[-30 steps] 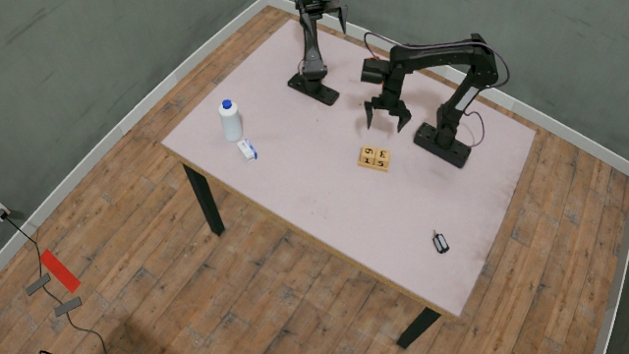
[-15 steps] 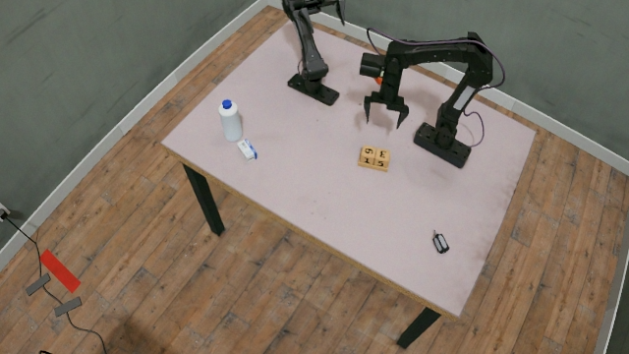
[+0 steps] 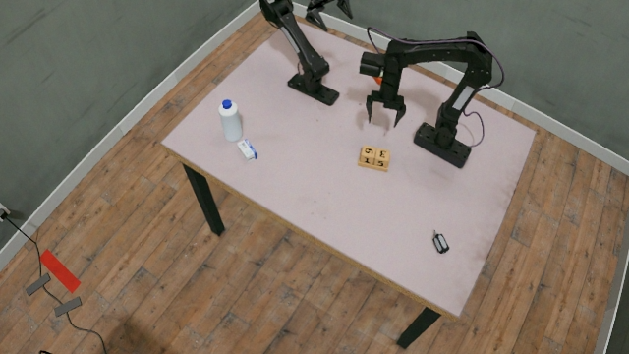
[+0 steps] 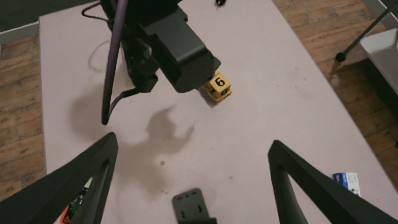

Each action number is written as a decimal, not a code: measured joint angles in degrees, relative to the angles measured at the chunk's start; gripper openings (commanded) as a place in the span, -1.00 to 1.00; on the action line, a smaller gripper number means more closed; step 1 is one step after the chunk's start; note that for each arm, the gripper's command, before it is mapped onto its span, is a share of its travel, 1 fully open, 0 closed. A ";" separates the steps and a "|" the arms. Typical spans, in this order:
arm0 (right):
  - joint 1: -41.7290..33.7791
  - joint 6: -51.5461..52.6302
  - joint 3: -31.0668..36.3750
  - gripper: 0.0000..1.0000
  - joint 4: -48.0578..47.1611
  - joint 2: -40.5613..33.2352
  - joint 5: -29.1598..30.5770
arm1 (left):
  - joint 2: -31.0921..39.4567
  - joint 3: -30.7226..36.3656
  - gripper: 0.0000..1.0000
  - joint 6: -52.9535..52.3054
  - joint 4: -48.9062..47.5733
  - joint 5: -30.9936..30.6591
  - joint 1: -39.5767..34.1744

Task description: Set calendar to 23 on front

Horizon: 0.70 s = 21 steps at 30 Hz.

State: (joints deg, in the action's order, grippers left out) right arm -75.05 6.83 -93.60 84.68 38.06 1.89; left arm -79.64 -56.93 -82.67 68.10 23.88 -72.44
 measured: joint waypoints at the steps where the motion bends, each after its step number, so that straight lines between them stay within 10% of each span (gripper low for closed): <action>1: 0.00 0.00 0.00 1.00 0.00 0.00 0.02 | 0.00 0.00 0.37 0.39 -0.13 -0.13 0.00; 21: 2.69 0.90 11.82 1.00 -7.39 -6.49 1.55 | -6.80 -0.02 0.37 29.16 -7.52 -12.39 14.05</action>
State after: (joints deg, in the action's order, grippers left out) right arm -72.36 7.73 -81.78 77.30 31.57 3.44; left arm -86.43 -56.95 -53.52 60.58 11.49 -58.39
